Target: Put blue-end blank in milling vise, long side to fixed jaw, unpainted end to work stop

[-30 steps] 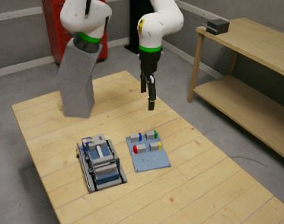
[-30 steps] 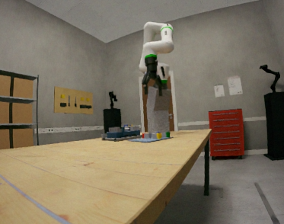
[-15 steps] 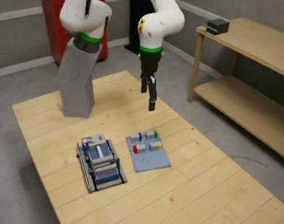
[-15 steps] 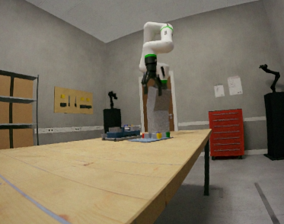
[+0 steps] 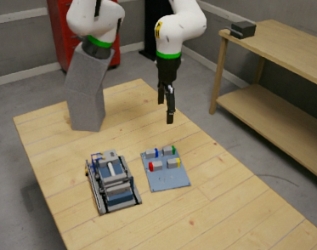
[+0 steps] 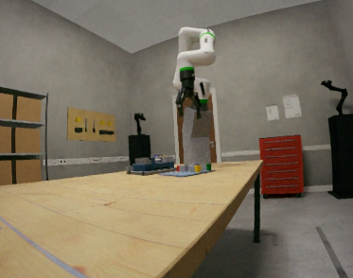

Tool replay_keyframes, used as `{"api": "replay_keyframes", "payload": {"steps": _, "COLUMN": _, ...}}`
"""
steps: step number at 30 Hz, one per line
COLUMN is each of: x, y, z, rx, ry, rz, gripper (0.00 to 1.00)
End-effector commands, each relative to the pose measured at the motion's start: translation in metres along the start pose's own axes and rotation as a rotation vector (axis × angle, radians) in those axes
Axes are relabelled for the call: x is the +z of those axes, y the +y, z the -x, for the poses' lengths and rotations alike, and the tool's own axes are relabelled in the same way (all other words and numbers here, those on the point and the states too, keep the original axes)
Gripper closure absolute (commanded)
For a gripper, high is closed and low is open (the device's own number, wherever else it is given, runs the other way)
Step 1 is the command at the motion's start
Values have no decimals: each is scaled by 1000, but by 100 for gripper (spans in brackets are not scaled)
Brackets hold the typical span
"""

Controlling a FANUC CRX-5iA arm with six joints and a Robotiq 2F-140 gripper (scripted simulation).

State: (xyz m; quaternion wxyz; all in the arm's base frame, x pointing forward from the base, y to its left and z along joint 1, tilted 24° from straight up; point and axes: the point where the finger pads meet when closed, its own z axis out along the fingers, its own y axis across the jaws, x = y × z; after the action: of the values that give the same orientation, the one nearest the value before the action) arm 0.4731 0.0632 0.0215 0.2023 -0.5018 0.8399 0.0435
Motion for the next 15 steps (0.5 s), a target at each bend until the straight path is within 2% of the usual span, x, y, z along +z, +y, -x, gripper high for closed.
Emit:
{"api": "replay_keyframes", "payload": {"steps": 1, "x": -1, "y": -1, "z": 0, "rx": 0, "ry": -1, "rz": -1, "gripper": 0}}
{"api": "replay_keyframes", "payload": {"steps": 15, "x": -1, "y": -3, "z": 1, "rx": 0, "ry": -1, "rz": -1, "gripper": 0}}
